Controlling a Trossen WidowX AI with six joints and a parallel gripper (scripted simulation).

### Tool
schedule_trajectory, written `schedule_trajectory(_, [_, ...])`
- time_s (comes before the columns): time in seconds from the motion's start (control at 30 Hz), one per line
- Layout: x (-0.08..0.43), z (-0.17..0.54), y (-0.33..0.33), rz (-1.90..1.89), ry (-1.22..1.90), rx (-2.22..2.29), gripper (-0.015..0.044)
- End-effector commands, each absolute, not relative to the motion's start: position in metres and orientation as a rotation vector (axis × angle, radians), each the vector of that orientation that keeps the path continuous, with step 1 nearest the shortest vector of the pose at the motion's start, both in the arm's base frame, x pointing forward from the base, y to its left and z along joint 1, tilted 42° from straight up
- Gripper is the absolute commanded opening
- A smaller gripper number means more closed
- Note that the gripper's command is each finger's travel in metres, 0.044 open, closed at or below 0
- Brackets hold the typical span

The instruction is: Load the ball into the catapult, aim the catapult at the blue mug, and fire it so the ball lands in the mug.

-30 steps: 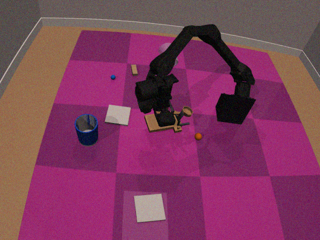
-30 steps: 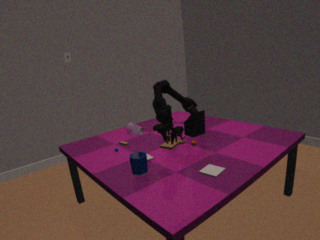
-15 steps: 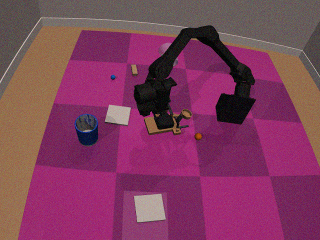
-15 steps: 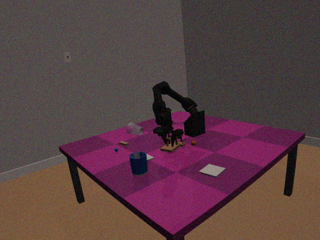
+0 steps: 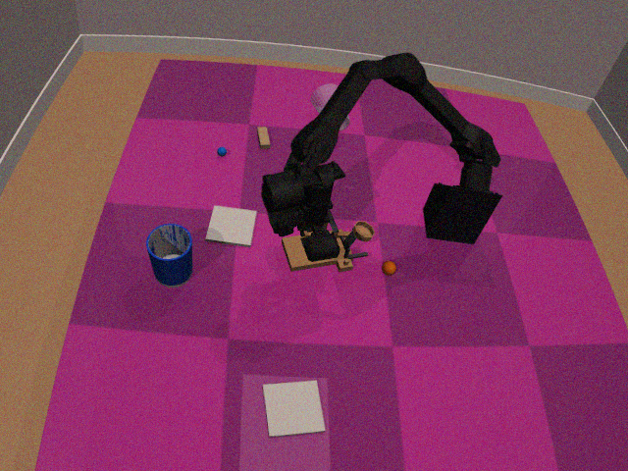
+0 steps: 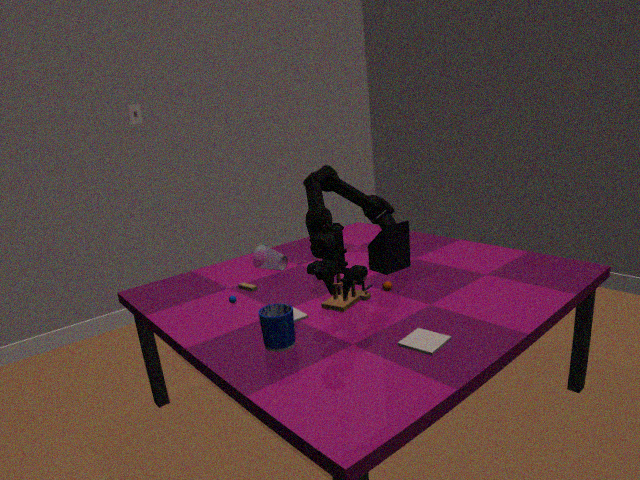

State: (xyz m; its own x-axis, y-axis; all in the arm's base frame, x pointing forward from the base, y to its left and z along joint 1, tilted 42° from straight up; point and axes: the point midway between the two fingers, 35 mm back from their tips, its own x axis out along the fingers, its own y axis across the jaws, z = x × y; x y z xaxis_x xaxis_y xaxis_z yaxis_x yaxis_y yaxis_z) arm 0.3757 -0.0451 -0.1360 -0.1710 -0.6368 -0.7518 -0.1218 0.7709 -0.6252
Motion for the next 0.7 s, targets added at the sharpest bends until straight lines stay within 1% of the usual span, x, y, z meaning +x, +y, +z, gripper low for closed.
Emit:
schedule_trajectory(0.0, [0.3764,-0.1352,-0.0446,-0.509,1.705,-0.600,0.0000])
schedule_trajectory(0.13, [0.3764,-0.1352,-0.0446,-0.509,1.705,-0.600,0.0000])
schedule_trajectory(0.67, [0.3793,-0.1279,-0.0378,-0.507,1.705,-0.600,0.0420])
